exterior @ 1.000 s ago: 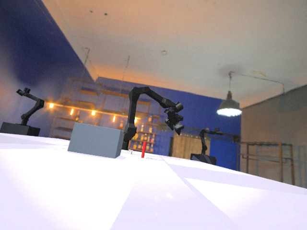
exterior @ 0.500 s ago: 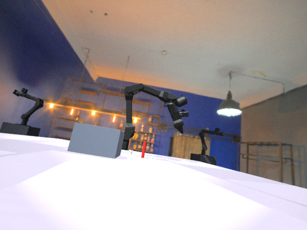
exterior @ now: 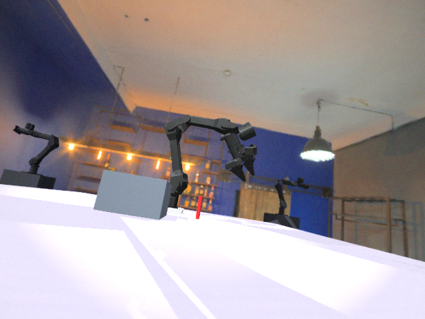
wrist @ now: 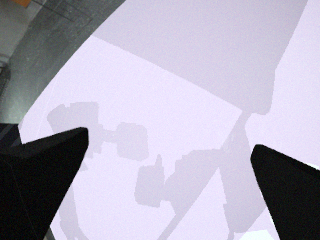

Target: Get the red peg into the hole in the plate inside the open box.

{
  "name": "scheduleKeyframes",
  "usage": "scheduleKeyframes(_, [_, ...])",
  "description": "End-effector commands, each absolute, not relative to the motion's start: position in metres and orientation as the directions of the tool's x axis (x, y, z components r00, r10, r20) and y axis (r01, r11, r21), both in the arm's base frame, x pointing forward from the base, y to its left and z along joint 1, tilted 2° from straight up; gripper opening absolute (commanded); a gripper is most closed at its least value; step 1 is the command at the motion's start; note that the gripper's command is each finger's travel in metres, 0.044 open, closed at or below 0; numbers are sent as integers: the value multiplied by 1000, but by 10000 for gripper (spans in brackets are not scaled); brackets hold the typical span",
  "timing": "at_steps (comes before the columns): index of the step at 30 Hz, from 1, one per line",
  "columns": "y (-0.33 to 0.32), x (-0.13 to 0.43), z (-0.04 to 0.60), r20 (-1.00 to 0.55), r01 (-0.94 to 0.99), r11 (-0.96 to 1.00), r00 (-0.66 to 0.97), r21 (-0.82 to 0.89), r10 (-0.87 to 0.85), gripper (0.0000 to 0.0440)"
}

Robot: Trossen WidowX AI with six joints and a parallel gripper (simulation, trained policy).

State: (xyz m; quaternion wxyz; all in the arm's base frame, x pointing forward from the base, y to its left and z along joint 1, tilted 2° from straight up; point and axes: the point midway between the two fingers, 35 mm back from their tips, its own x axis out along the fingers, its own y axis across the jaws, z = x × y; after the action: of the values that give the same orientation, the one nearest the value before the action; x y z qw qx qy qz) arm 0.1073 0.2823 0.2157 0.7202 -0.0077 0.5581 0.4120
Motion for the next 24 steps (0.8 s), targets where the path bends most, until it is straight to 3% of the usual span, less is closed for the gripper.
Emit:
scheduleKeyframes(1, [261,125,211,-834,-491,753,89,438,544,440])
scheduleKeyframes(13, [201,157,190,-910,-119,923,162,367,382,440])
scheduleKeyframes(24, [149,167,162,-965,241,938,152,247,215,440])
